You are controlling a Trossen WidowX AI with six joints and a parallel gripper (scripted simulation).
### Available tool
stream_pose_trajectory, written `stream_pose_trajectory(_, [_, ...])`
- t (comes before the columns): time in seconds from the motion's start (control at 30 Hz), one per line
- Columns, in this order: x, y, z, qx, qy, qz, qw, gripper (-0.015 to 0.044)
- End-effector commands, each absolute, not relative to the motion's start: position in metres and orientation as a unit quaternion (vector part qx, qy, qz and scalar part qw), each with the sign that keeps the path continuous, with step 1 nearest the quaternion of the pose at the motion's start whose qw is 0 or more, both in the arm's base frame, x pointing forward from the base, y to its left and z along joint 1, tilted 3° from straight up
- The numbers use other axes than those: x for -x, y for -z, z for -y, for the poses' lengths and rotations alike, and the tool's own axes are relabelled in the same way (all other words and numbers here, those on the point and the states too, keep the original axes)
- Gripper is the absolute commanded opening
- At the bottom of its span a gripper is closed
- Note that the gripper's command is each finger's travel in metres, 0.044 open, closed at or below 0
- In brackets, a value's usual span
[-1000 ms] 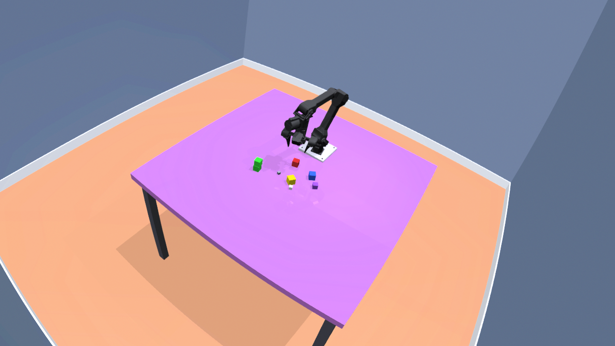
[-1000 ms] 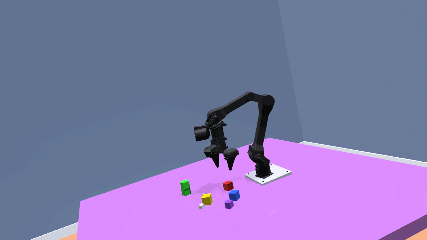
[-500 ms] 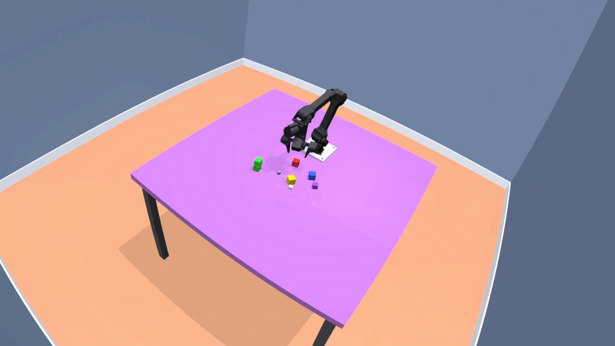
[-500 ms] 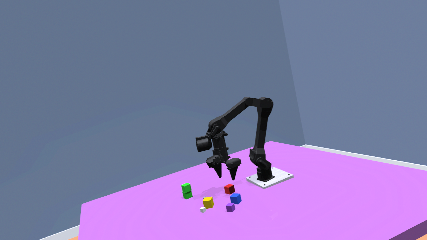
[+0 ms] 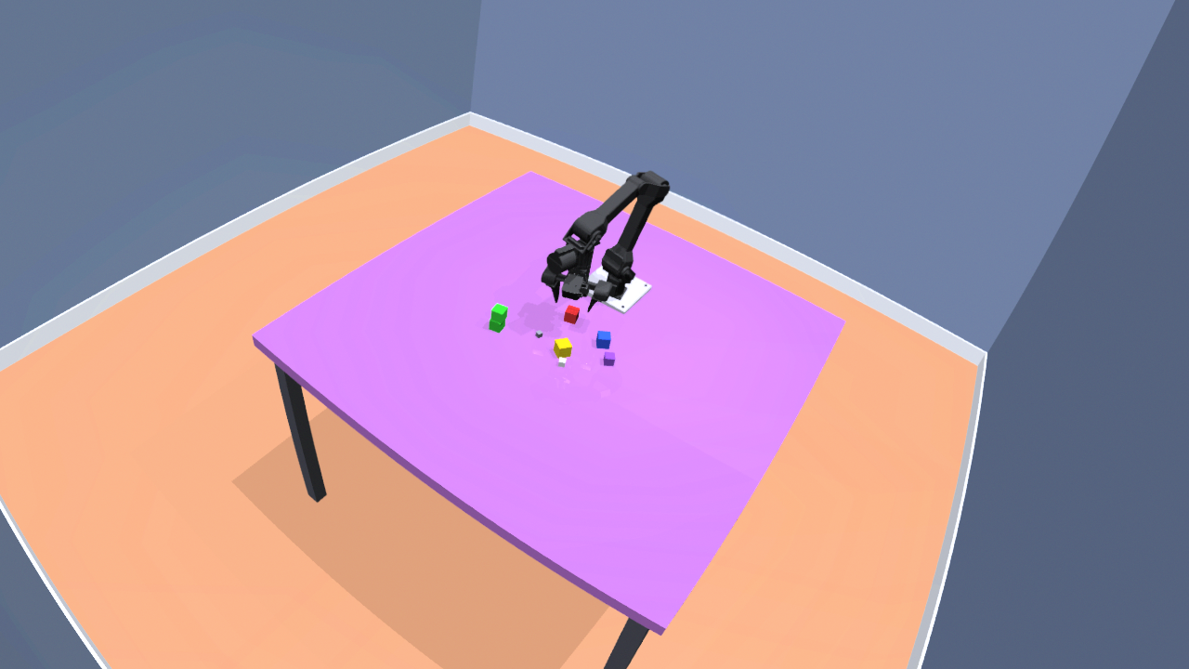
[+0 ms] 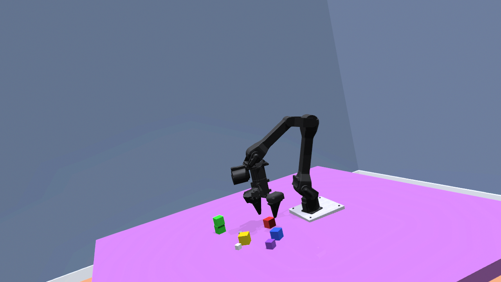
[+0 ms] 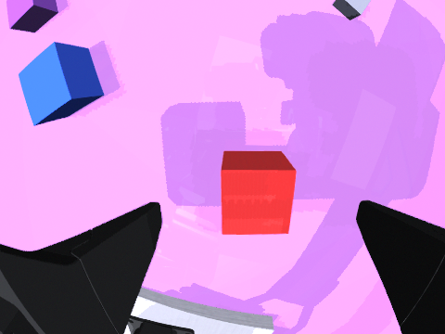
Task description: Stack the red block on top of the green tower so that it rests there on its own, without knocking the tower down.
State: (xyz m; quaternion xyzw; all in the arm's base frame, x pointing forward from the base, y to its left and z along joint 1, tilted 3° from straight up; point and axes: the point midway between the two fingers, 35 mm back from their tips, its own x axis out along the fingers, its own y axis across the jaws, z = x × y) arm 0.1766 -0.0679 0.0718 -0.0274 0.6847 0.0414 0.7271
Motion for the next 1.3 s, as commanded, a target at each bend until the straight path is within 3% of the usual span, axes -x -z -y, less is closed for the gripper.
stream_pose_trajectory(0.0, [-0.176,-0.063,0.066,0.023,-0.043,-0.686,0.726,0.0440])
stream_pose_trajectory(1.2, [-0.177,-0.034,0.065,0.023,-0.043,-0.686,0.726,0.0440])
stream_pose_trajectory(1.27, [-0.177,-0.034,0.065,0.023,-0.043,-0.686,0.726,0.0388])
